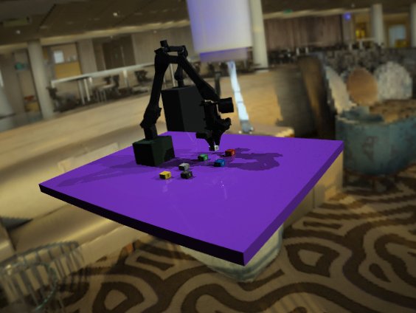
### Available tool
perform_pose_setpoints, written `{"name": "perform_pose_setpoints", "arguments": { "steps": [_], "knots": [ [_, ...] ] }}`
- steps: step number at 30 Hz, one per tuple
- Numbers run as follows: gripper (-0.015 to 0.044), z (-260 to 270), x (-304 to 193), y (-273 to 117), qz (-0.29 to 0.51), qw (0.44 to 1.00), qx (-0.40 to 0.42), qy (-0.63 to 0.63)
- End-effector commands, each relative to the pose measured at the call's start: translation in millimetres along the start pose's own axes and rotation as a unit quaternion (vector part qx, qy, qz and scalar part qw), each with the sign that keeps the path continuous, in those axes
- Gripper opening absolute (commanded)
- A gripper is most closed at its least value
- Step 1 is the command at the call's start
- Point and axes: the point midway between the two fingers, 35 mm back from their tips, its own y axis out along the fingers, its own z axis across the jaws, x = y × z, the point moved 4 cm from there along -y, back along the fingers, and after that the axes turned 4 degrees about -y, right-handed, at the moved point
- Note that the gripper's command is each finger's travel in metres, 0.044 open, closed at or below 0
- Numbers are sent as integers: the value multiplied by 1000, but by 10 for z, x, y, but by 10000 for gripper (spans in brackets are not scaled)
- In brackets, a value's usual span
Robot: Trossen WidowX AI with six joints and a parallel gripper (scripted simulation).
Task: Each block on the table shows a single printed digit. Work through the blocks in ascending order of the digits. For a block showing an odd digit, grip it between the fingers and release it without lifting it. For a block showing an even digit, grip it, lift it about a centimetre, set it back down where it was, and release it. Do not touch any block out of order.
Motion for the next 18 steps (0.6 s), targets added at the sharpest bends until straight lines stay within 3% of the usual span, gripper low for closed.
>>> {"name": "perform_pose_setpoints", "arguments": {
  "steps": [1, 18],
  "knots": [
    [120, 3, 3, -15, -1, 1000, 1, 1],
    [120, 2, 2, 133, -1, 1000, 1, 1]
  ]
}}
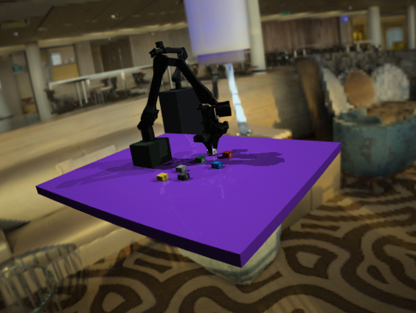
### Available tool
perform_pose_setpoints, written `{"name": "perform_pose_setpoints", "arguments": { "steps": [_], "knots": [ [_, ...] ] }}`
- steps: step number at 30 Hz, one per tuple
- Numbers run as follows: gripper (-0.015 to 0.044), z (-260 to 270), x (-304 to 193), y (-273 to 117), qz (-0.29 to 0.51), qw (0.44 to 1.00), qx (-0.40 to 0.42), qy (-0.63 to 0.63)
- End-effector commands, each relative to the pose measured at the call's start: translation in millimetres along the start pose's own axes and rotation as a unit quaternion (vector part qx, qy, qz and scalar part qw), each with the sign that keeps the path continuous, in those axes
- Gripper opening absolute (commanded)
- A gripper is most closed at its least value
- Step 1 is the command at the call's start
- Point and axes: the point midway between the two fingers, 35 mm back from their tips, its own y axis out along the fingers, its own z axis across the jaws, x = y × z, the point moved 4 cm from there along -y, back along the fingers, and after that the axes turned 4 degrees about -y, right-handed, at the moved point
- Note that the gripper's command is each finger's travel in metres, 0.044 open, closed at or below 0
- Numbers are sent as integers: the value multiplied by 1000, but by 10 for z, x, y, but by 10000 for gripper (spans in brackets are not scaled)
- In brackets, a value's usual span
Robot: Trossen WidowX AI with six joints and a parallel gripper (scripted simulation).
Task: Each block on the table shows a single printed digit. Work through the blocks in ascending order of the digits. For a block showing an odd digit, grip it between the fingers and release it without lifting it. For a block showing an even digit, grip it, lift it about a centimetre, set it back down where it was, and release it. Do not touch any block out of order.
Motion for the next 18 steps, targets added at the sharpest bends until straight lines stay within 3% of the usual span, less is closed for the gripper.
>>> {"name": "perform_pose_setpoints", "arguments": {
  "steps": [1, 10, 18],
  "knots": [
    [120, -2, -10, 49, 2, 1000, 0, 2],
    [120, -2, -10, 49, 2, 1000, 0, 2],
    [330, -2, -10, 49, 2, 1000, 0, 2]
  ]
}}
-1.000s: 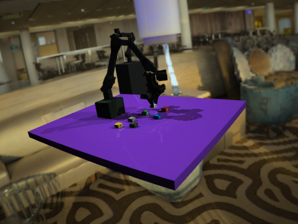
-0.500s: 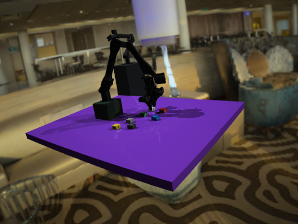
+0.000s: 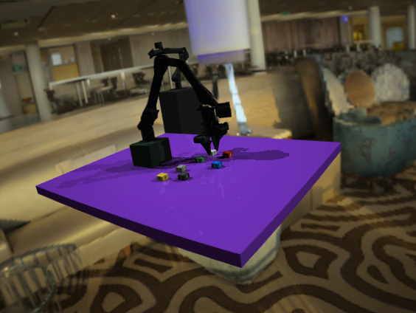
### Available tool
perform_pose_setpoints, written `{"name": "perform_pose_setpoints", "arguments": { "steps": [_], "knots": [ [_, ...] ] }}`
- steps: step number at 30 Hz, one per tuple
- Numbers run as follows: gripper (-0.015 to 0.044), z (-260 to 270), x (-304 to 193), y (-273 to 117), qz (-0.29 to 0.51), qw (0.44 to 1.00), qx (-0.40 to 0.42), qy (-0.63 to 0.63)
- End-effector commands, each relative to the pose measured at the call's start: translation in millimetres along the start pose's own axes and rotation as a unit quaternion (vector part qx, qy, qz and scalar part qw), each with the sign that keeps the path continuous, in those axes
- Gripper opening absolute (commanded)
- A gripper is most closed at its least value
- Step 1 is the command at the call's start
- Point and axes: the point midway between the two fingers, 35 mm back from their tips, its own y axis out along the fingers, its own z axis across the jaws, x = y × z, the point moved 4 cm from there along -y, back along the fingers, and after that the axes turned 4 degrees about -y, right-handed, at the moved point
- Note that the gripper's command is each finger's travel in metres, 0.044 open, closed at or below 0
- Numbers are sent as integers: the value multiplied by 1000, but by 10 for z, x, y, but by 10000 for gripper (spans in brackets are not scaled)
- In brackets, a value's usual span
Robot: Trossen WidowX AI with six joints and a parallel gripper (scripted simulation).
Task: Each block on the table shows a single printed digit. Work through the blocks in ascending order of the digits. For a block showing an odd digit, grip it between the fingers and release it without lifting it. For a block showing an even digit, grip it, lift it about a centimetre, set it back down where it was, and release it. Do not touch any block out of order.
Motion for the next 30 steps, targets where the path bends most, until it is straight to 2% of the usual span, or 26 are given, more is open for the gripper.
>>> {"name": "perform_pose_setpoints", "arguments": {
  "steps": [1, 3, 6, 9, 14, 16, 20, 25, 30],
  "knots": [
    [356, 2, 0, 4, 0, 1000, 1, 2],
    [400, 2, 0, 4, 0, 1000, 1, 2],
    [400, 3, 1, -24, 0, 1000, 1, 2],
    [400, 4, 4, -330, 0, 1000, 1, 2],
    [400, 3, 2, -359, 0, 1000, 1, 2],
    [347, 11, 18, -487, 0, 1000, 1, 2],
    [242, 6, 10, -1137, -1, 1000, 1, 2],
    [120, 4, 6, -1171, -1, 1000, 1, 2],
    [120, 4, 6, -1171, -1, 1000, 1, 2]
  ]
}}
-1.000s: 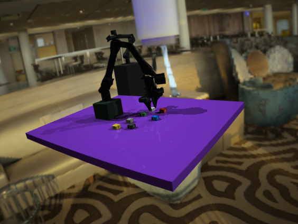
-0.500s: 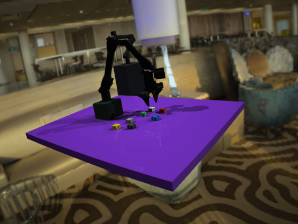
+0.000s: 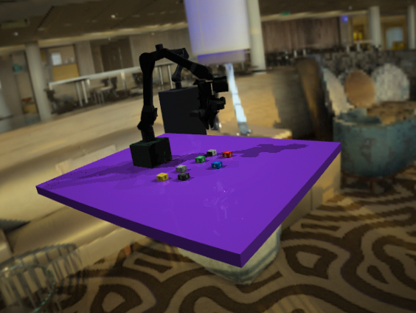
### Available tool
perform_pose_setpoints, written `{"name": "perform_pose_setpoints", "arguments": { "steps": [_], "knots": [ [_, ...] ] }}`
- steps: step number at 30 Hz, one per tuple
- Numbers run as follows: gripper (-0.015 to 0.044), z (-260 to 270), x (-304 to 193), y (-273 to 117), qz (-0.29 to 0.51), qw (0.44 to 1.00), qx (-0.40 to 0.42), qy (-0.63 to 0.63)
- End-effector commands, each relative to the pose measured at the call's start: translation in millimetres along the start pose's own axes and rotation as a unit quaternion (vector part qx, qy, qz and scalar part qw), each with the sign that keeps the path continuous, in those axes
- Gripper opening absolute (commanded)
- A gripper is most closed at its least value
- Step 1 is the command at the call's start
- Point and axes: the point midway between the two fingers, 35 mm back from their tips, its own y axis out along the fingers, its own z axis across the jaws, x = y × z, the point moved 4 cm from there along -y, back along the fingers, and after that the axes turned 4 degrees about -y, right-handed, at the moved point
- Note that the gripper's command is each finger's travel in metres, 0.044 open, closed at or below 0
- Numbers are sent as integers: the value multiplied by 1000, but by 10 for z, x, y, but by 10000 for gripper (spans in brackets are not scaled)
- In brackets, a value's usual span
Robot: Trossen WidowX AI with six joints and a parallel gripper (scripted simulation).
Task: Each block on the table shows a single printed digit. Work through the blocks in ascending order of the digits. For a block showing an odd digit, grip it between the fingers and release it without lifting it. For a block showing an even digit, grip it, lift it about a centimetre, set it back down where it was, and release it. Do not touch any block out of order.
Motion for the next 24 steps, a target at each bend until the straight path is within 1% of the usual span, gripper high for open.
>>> {"name": "perform_pose_setpoints", "arguments": {
  "steps": [1, 5, 7, 16, 22, 24],
  "knots": [
    [120, -1, 0, -24, -1, 1000, 1, -2],
    [120, -22, 13, -23, -1, 1000, 0, -2],
    [120, -199, 114, -17, 0, 1000, -3, -3],
    [120, -1533, 553, -28, 1, 1000, -11, -4],
    [120, -2530, 542, -59, -2, 1000, -11, -2],
    [120, -2755, 496, -63, -3, 1000, -12, -2]
  ]
}}
